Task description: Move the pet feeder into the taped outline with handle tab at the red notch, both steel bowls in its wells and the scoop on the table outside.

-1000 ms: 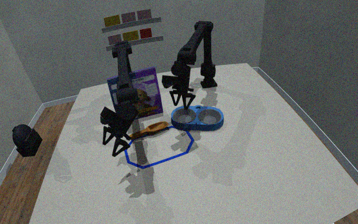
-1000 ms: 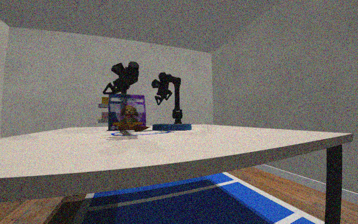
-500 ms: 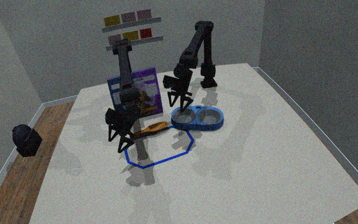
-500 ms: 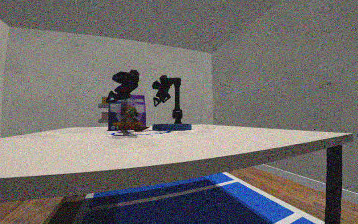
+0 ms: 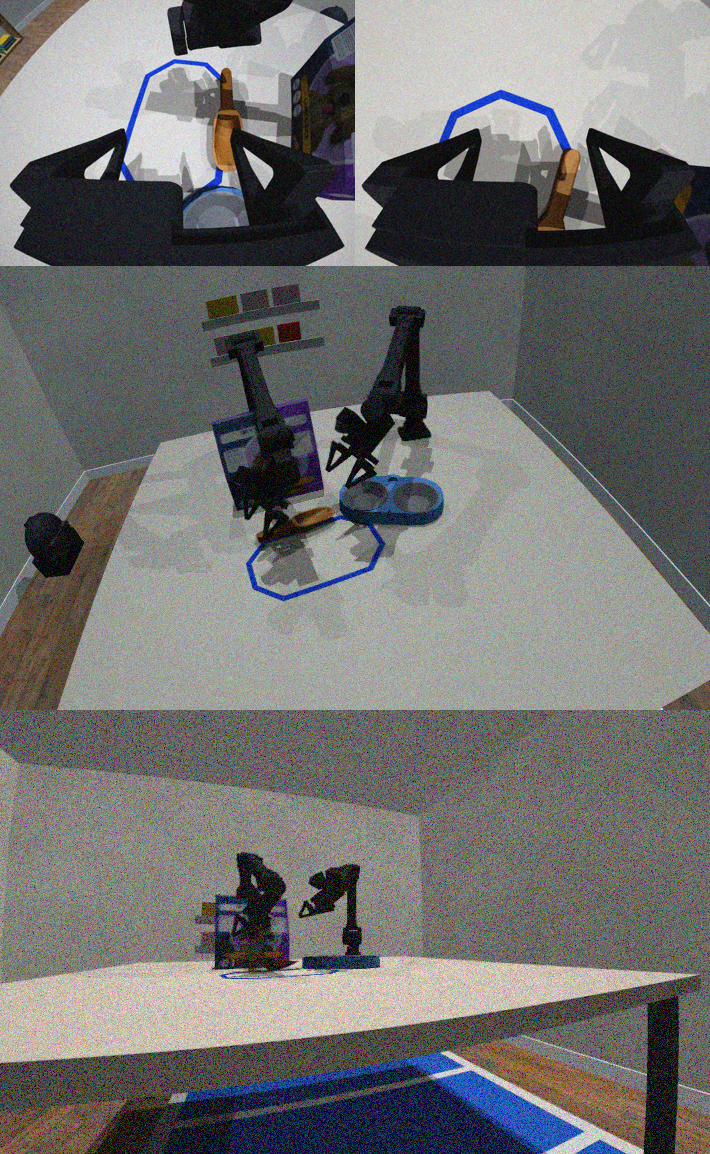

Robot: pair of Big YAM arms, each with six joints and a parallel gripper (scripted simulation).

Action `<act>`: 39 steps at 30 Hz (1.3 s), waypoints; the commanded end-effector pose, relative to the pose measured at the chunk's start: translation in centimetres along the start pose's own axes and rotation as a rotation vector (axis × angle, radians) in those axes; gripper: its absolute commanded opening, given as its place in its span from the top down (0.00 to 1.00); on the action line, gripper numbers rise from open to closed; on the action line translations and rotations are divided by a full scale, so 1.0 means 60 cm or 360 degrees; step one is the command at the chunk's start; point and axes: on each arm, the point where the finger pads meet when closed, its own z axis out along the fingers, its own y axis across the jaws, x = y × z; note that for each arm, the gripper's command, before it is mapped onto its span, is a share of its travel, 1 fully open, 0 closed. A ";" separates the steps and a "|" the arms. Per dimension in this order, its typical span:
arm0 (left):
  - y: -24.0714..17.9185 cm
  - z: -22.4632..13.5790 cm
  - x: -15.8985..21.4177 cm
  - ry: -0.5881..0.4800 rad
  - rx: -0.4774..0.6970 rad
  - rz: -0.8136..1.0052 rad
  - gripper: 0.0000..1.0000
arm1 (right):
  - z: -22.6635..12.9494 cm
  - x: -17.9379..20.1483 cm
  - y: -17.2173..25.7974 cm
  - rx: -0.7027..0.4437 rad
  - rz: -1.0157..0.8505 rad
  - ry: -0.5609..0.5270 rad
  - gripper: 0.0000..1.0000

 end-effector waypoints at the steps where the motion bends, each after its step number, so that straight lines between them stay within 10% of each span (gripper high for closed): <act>1: 0.001 -0.023 -0.034 -0.0324 0.0031 -0.0038 0.00 | -0.040 0.070 -0.053 -0.0024 0.0064 0.0080 0.00; 10: -0.043 -0.048 -0.035 -0.0579 0.0235 -0.0004 0.00 | -0.046 0.108 -0.078 -0.0020 0.0014 0.0137 0.00; 15: -0.073 -0.067 -0.030 -0.0693 0.0362 0.0052 0.00 | -0.022 0.091 -0.051 0.0014 0.0091 0.0255 0.52; 39: -0.068 -0.069 -0.046 -0.0732 0.0371 0.0111 0.00 | 0.024 0.121 -0.056 0.0134 0.0456 0.1098 0.52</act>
